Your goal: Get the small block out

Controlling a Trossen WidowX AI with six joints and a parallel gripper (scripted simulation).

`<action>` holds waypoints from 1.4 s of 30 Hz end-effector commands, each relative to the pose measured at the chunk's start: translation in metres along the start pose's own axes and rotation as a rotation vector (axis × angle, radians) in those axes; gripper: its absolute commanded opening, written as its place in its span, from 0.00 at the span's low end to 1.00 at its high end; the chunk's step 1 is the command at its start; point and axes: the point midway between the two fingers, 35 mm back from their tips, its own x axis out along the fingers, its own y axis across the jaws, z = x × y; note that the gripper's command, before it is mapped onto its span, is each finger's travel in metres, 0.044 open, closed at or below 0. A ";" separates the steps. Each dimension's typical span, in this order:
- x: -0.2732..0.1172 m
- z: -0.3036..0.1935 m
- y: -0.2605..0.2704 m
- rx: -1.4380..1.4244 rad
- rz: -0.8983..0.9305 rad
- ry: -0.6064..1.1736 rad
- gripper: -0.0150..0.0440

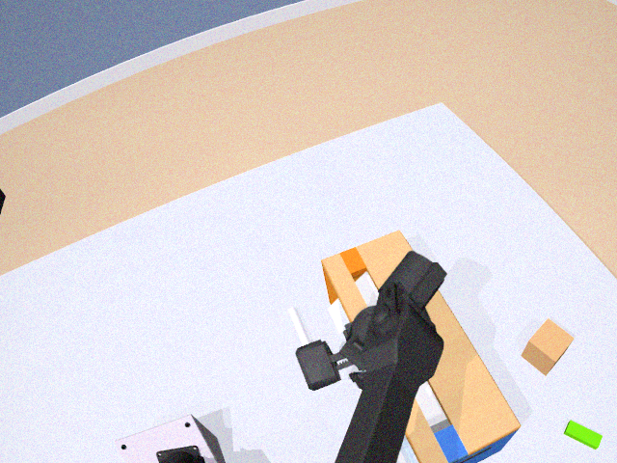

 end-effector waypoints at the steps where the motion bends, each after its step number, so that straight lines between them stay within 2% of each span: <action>1: 0.002 -0.006 0.000 -0.001 -0.001 0.001 0.93; 42: 0.008 -0.023 -0.001 -0.001 -0.001 0.002 0.93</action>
